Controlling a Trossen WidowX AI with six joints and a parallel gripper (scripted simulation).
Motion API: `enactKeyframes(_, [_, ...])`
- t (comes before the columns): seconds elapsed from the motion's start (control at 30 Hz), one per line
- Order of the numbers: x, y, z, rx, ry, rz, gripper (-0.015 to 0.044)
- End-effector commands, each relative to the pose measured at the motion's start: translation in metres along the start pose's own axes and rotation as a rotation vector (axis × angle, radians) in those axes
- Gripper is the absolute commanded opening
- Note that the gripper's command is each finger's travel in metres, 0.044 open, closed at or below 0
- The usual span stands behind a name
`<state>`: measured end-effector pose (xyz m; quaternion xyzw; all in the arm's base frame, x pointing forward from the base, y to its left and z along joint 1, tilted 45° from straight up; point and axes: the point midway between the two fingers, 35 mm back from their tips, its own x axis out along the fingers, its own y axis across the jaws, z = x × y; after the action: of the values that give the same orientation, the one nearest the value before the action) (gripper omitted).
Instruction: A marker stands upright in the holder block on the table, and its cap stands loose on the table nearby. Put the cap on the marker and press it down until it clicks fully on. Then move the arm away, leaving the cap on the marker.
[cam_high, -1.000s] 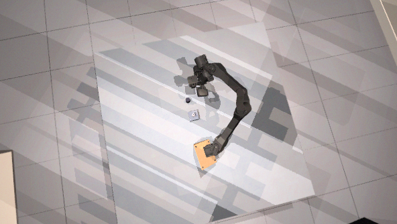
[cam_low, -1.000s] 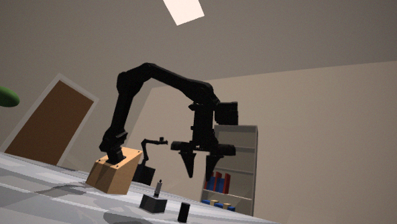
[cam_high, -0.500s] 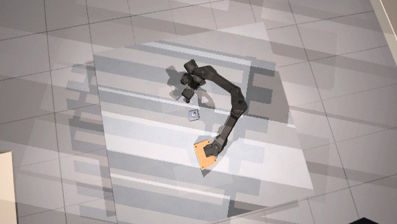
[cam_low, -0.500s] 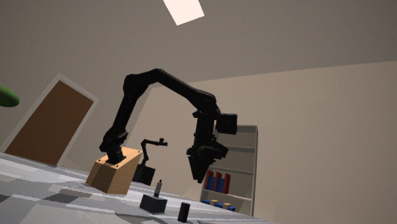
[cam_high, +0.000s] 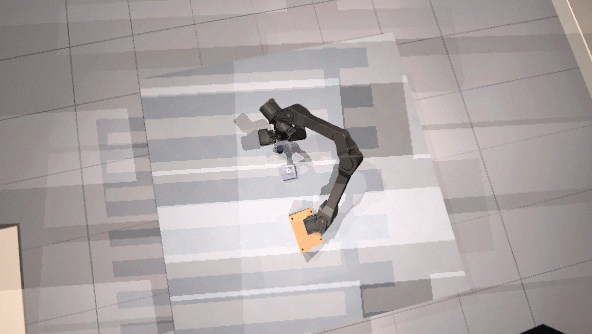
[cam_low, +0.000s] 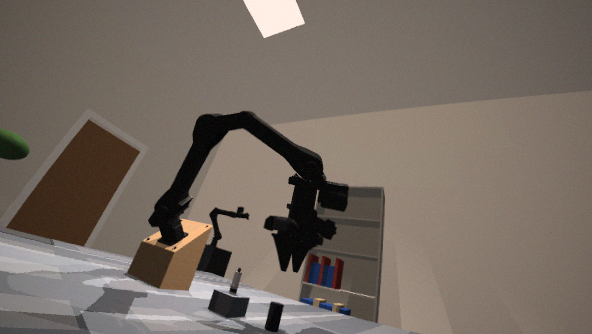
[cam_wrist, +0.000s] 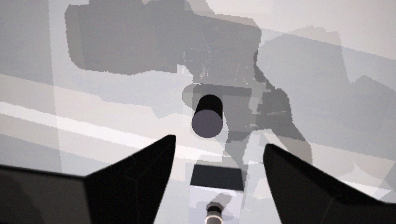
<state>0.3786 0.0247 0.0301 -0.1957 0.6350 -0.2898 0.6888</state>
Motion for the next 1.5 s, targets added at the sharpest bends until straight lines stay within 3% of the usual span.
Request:
enactKeyframes(0.0, [0.003, 0.013, -0.016, 0.309, -0.023, -0.066, 0.0247])
enactKeyframes(0.3, [0.003, 0.012, -0.017, 0.309, -0.023, -0.066, 0.0247])
enactKeyframes(0.47, [0.038, 0.01, -0.016, 0.31, -0.023, -0.067, 0.0247])
enactKeyframes(1.47, [0.084, 0.007, -0.016, 0.31, -0.024, -0.068, 0.0247])
